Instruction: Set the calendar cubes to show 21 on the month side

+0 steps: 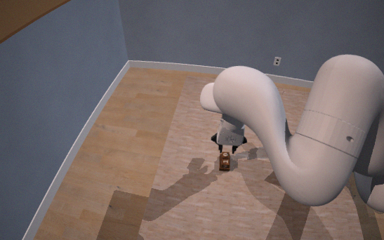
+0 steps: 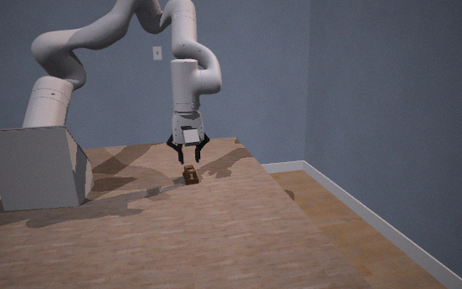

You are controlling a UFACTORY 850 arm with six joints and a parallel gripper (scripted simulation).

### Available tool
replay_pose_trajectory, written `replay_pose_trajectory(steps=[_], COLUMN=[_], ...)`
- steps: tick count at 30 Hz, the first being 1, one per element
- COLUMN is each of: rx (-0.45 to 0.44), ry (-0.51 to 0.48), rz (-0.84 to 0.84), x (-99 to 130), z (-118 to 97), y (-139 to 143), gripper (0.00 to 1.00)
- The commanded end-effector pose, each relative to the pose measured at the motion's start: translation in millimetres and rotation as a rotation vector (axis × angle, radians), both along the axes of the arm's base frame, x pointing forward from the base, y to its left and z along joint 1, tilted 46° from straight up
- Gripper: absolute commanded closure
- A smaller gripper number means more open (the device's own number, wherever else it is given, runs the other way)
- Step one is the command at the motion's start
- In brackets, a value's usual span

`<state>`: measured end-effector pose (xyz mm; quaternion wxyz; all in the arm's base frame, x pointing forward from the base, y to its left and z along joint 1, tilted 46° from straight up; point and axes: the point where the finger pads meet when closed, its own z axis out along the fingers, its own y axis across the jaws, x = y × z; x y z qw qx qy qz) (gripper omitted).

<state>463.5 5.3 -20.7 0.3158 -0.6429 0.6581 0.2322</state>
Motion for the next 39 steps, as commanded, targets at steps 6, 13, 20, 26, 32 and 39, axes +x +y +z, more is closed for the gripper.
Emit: replay_pose_trajectory(steps=[6,13,20,26,32,39], rx=[-0.001,-0.001,-0.001,-0.001,-0.001,-0.001], ry=[-0.001,-0.001,-0.001,-0.001,-0.001,-0.001], rz=[-0.001,-0.001,-0.001,-0.001,-0.001,-0.001], x=[2.4,3.1,3.7,3.8,3.8,3.8], z=[-8.3,-11.8,-14.5,-14.9,-15.0,-15.0], y=[8.2,11.9,14.6,15.0,15.1,15.1], gripper=[0.51,0.51,0.51,0.51,0.51,0.51])
